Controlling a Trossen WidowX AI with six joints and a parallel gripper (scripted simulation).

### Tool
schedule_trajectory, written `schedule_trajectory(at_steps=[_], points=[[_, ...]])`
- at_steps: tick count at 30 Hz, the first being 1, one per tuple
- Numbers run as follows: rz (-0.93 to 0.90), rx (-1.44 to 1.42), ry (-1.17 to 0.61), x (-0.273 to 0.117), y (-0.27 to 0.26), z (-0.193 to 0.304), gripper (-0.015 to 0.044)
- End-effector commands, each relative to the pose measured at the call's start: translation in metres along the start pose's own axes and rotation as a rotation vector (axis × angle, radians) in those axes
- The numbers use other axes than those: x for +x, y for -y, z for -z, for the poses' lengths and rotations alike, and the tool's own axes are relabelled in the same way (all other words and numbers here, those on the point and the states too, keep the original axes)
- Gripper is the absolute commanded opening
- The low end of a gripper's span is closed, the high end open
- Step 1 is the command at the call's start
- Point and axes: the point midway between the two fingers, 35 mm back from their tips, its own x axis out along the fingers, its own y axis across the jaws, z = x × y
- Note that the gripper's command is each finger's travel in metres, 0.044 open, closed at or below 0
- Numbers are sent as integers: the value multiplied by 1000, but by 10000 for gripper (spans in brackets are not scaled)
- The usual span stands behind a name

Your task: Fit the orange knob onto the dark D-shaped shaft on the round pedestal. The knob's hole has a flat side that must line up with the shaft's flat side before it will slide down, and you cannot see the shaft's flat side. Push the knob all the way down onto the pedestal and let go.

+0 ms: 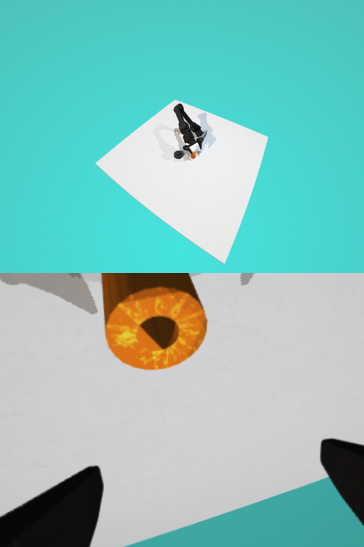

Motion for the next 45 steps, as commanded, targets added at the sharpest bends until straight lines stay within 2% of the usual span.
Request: schedule_trajectory(at_steps=[1,9,23,32,40,45], points=[[8,22,264,-3,2,1,440],[-121,22,655,-28,-3,11,440],[-120,6,664,-28,-3,11,440],[152,-763,675,-28,-4,11,440],[425,-1501,613,-28,-5,10,440],[529,-1772,569,-28,-5,10,440]])
